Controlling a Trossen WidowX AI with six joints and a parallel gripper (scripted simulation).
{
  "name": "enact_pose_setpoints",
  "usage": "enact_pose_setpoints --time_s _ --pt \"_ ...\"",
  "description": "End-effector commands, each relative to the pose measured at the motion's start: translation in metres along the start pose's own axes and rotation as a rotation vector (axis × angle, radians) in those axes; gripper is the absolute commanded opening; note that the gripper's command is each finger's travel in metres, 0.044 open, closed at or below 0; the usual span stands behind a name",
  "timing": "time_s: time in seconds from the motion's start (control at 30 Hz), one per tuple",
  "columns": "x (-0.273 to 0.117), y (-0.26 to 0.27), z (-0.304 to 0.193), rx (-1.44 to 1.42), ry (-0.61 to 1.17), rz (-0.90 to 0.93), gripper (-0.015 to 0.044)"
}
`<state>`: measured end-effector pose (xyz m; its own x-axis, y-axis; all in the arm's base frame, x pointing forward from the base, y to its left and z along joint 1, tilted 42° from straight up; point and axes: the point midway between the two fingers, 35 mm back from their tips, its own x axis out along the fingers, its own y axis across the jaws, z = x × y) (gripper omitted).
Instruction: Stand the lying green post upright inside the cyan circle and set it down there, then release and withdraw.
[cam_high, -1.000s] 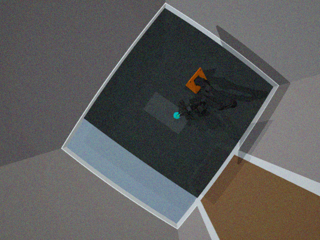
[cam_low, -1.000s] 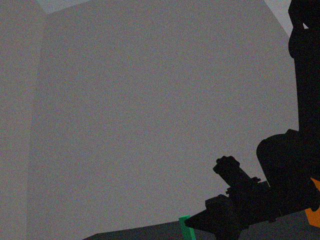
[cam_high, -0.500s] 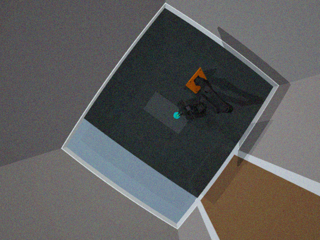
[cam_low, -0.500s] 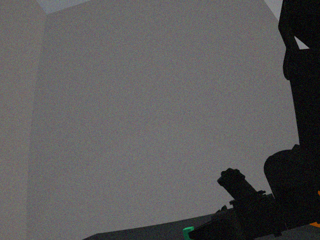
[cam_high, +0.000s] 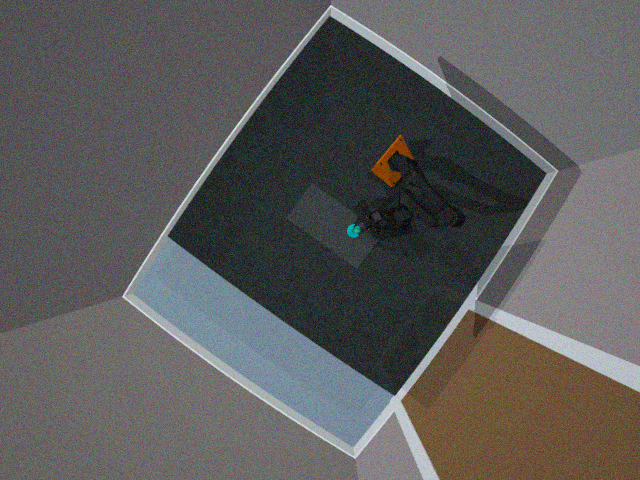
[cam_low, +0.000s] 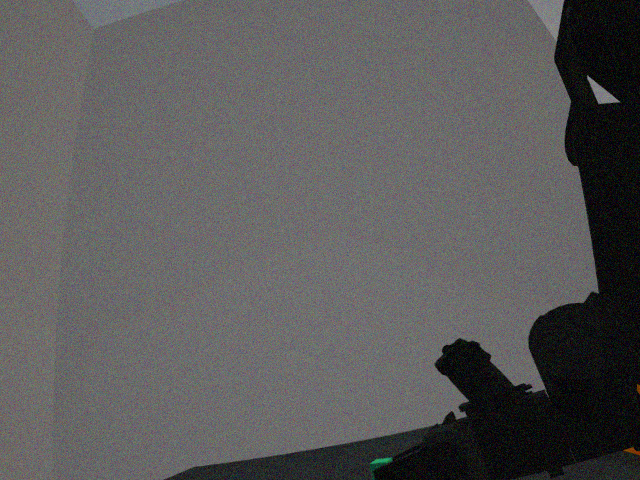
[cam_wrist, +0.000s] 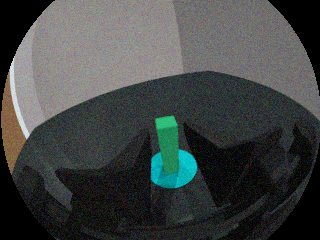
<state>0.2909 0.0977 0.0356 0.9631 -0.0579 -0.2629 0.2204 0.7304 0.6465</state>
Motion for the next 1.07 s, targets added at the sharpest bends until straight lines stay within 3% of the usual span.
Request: enact_pose_setpoints --time_s 0.0,0.2,1.03 --pt "0.000 -0.001 0.000 0.004 -0.003 -0.005 0.0259" --pt "0.000 -0.001 0.000 0.004 -0.003 -0.005 0.0400" --pt "-0.002 0.002 0.073 0.005 -0.006 -0.012 0.0400"
